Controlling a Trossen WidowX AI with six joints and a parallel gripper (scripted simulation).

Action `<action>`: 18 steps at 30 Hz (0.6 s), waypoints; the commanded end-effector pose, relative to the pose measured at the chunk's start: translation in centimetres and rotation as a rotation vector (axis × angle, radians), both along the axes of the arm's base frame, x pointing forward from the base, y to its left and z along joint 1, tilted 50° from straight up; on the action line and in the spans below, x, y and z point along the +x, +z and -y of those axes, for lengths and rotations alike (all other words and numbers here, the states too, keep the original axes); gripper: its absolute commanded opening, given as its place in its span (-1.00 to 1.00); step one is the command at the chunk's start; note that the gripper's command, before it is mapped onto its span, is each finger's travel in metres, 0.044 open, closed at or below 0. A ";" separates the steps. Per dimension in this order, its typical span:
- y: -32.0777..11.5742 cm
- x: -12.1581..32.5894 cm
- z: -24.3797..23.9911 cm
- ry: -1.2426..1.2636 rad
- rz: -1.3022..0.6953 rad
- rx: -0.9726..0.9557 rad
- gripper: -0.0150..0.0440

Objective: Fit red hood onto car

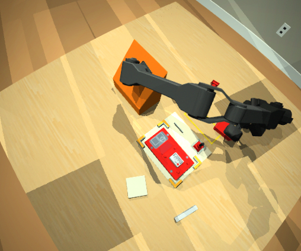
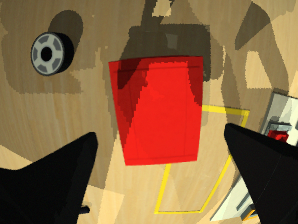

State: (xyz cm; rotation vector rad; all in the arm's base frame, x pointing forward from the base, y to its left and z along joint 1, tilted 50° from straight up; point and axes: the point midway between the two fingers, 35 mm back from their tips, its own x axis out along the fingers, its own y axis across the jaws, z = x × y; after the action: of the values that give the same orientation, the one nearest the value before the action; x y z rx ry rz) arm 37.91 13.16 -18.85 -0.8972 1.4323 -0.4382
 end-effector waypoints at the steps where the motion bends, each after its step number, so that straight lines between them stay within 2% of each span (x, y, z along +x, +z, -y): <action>1: -0.3 -0.1 0.4 0.005 -0.005 -0.007 1.00; 18: -1.0 0.1 1.2 0.005 -0.005 -0.008 1.00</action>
State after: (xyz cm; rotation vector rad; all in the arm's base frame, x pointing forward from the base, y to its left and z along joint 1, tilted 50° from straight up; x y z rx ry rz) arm 38.09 12.29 -19.63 -0.8981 1.4324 -0.4390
